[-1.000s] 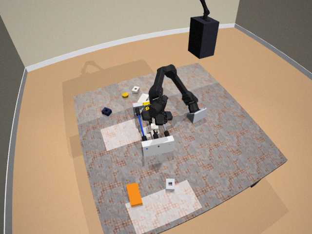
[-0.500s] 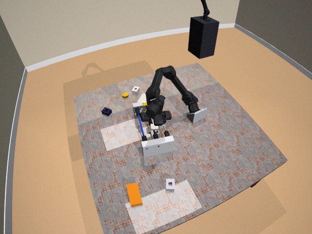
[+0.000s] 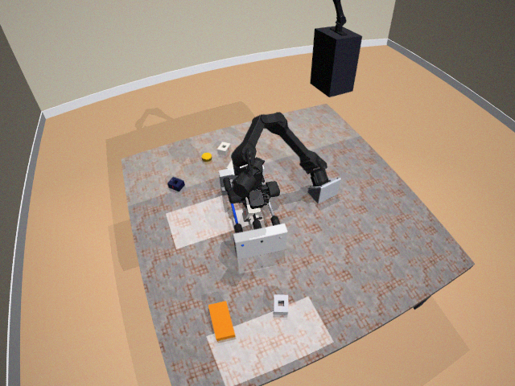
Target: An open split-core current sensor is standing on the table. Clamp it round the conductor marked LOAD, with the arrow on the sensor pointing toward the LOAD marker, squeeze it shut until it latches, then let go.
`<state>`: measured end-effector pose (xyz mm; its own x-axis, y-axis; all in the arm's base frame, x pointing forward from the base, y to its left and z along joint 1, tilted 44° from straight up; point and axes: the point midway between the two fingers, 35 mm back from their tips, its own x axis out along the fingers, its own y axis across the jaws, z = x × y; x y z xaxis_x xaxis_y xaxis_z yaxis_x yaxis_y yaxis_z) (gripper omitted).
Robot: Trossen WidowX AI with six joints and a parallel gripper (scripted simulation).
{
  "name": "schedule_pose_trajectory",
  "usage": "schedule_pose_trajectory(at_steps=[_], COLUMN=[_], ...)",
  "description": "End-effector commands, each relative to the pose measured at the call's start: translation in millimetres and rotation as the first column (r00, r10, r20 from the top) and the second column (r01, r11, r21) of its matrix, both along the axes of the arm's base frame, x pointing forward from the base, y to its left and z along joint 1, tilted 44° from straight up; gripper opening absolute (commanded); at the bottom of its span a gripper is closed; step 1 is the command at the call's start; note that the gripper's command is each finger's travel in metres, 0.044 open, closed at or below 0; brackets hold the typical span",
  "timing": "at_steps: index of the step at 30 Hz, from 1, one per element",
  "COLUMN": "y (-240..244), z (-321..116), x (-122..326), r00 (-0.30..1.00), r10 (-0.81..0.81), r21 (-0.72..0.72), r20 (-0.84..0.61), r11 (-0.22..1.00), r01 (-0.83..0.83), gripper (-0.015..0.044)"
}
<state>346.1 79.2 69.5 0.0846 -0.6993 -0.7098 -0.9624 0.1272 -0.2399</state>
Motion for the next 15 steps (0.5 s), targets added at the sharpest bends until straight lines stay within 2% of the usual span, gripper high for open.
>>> schedule_pose_trajectory(at_steps=[1, 11, 15], y=[-0.6, -0.6, -0.6], z=[-0.4, -0.4, -0.4], x=[-0.4, -0.4, -0.4], r00=[1.000, 1.000, 1.000], r10=[0.003, 0.003, 0.003], r21=[-0.005, -0.005, -0.005], r20=[0.000, 0.000, 0.000], r11=[1.000, 1.000, 1.000], r01=[-0.003, -0.003, -0.003], gripper=[0.0184, 0.0440, 0.0440])
